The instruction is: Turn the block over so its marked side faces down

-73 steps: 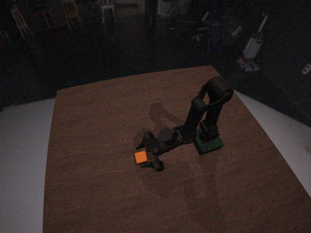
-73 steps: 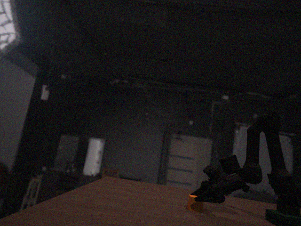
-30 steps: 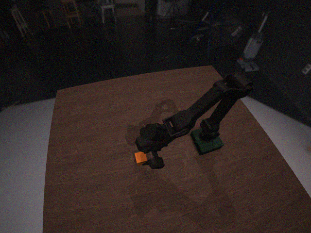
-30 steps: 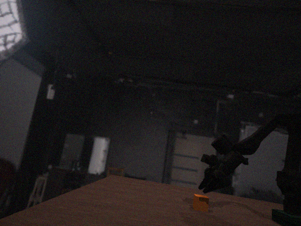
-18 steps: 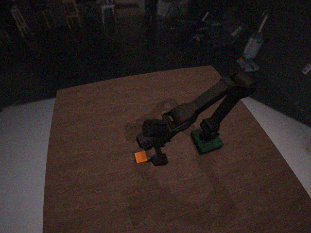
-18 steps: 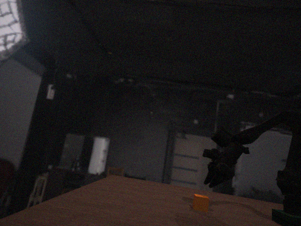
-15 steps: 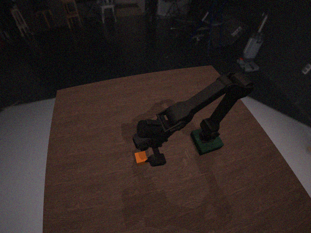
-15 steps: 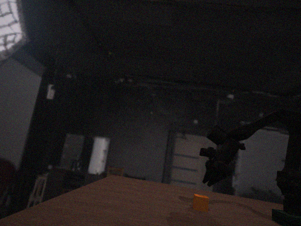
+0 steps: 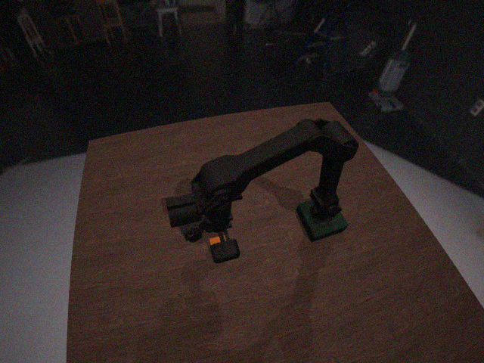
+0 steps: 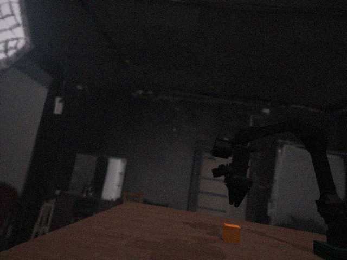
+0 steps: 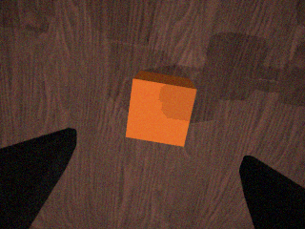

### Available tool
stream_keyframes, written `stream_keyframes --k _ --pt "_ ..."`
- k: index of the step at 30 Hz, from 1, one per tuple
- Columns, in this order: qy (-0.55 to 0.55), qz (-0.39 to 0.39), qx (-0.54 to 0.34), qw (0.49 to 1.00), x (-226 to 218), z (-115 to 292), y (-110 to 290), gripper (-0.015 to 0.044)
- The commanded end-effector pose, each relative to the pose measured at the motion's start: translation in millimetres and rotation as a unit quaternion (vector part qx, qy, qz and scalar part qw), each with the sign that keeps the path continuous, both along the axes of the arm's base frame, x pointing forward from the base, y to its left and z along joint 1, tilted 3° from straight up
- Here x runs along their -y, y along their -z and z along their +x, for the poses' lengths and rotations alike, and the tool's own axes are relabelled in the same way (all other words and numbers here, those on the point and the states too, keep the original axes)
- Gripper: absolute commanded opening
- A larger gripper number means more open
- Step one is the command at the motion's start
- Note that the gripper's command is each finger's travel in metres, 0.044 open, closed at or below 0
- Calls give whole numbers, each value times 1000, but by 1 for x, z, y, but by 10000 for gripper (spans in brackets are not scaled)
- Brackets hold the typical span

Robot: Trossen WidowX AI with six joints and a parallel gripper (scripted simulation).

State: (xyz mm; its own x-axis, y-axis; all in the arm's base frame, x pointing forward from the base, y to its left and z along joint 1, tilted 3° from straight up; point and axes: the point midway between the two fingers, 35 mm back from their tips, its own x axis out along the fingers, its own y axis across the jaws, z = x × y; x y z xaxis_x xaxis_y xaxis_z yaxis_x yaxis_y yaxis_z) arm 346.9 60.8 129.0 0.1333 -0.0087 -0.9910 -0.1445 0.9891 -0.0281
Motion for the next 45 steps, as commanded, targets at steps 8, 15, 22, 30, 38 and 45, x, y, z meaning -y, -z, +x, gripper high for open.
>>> stream_keyframes --k 8,15,22,30,38,45 --pt "3 -1 -27 1000 -1 1 32 440" --pt "3 -1 -27 1000 -1 2 44 440" --pt "3 -1 -27 1000 -1 3 51 440" --pt "3 -1 -27 1000 -1 4 64 440" --pt "3 -1 -27 1000 0 5 77 440" --pt "3 -1 -27 1000 0 5 86 440"
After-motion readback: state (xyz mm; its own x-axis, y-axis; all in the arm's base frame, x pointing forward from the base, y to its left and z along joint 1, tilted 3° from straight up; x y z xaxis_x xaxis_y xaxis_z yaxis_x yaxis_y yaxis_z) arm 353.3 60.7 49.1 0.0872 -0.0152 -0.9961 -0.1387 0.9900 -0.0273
